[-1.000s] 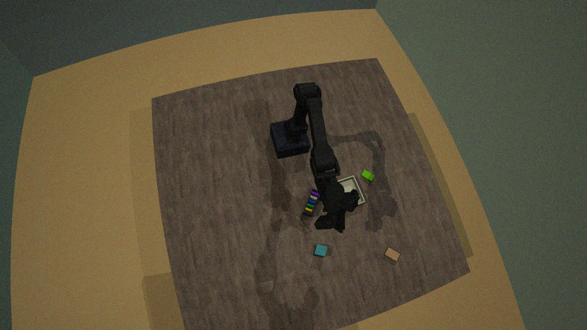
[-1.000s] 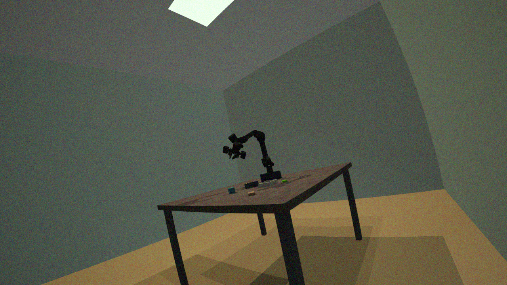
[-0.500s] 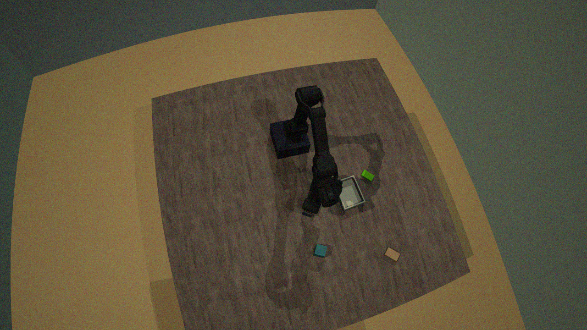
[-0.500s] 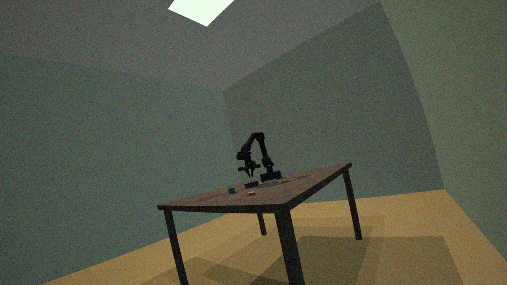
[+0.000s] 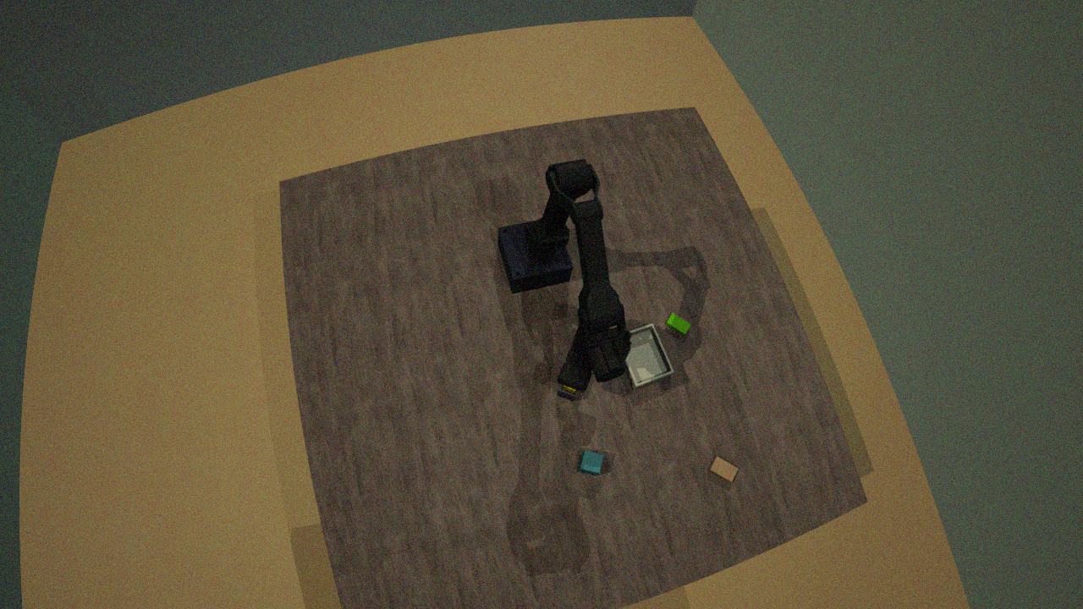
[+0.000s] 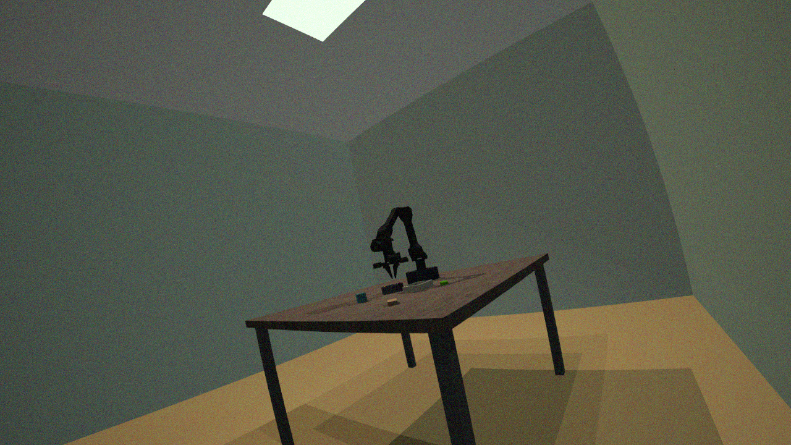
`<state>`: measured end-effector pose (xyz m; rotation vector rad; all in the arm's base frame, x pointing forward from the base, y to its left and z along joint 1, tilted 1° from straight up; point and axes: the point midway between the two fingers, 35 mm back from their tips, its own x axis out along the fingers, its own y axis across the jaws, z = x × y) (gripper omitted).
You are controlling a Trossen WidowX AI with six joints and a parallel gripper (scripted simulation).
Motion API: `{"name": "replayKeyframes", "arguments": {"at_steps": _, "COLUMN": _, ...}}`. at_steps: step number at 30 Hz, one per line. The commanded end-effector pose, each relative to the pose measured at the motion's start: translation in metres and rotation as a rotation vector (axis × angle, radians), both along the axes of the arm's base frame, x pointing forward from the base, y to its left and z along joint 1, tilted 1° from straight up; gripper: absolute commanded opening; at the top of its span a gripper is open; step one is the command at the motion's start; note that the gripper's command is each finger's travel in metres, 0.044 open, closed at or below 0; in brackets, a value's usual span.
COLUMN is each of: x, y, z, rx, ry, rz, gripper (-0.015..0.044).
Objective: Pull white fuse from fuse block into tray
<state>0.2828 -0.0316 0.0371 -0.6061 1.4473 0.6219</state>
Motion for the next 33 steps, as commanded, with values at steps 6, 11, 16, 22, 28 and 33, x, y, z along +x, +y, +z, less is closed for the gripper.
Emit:
{"name": "replayKeyframes", "arguments": {"at_steps": 6, "x": 0.0, "y": 0.0, "z": -0.009, "rx": -0.003, "ry": 0.004, "rz": -0.002, "gripper": 0.007}}
{"name": "replayKeyframes", "arguments": {"at_steps": 11, "x": 0.0, "y": 0.0, "z": -0.014, "rx": -0.003, "ry": 0.004, "rz": -0.002, "gripper": 0.007}}
{"name": "replayKeyframes", "arguments": {"at_steps": 16, "x": 0.0, "y": 0.0, "z": -0.019, "rx": -0.003, "ry": 0.004, "rz": -0.002, "gripper": 0.007}}
{"name": "replayKeyframes", "arguments": {"at_steps": 22, "x": 0.0, "y": 0.001, "z": -0.025, "rx": -0.003, "ry": 0.004, "rz": -0.002, "gripper": 0.007}}
{"name": "replayKeyframes", "arguments": {"at_steps": 28, "x": 0.001, "y": 0.001, "z": -0.028, "rx": -0.003, "ry": 0.004, "rz": -0.002, "gripper": 0.007}}
{"name": "replayKeyframes", "arguments": {"at_steps": 33, "x": 0.001, "y": 0.001, "z": -0.028, "rx": -0.003, "ry": 0.004, "rz": -0.002, "gripper": 0.007}}
